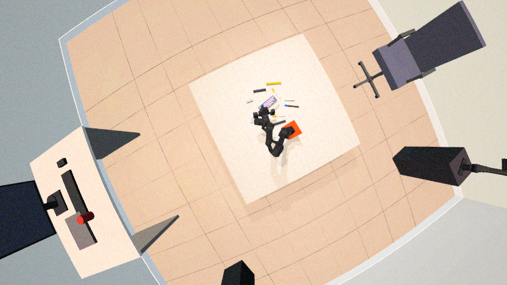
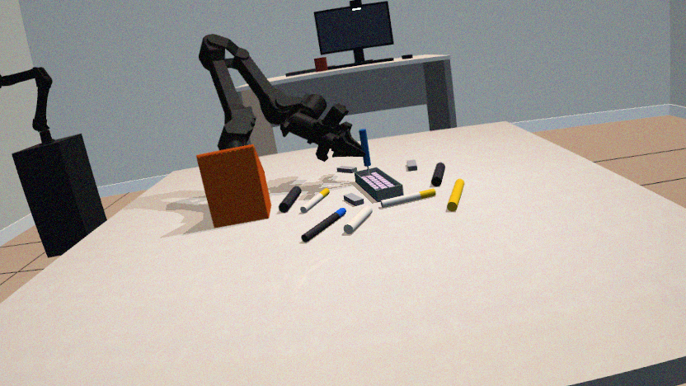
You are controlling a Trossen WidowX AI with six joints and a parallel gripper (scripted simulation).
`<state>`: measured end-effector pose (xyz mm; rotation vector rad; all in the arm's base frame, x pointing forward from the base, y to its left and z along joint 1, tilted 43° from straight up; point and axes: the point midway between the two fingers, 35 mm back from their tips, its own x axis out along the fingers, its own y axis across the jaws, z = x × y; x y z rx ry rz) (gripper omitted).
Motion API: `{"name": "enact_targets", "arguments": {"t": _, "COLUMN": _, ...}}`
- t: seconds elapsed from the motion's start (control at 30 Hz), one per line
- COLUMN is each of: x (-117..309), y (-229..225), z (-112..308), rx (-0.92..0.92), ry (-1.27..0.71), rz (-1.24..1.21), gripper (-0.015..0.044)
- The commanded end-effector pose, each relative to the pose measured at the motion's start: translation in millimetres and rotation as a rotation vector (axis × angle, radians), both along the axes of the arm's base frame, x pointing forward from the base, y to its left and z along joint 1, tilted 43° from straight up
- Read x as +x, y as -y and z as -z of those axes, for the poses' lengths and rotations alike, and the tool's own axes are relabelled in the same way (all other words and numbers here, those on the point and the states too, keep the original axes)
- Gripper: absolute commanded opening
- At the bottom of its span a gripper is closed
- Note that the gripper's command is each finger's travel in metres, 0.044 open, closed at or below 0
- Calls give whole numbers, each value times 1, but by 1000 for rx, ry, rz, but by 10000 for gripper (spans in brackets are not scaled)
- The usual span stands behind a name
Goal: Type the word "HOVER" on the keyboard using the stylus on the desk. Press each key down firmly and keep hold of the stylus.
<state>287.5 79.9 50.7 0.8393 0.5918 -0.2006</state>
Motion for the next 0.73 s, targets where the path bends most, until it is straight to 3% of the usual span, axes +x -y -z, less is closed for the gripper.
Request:
{"name": "enact_targets", "arguments": {"t": 0.0, "x": -1, "y": 1, "z": 1, "rx": 0, "ry": -6, "rz": 2, "gripper": 81}}
{"name": "enact_targets", "arguments": {"t": 0.7, "x": -2, "y": 27, "z": -28, "rx": -2, "ry": -5, "rz": 2, "gripper": 81}}
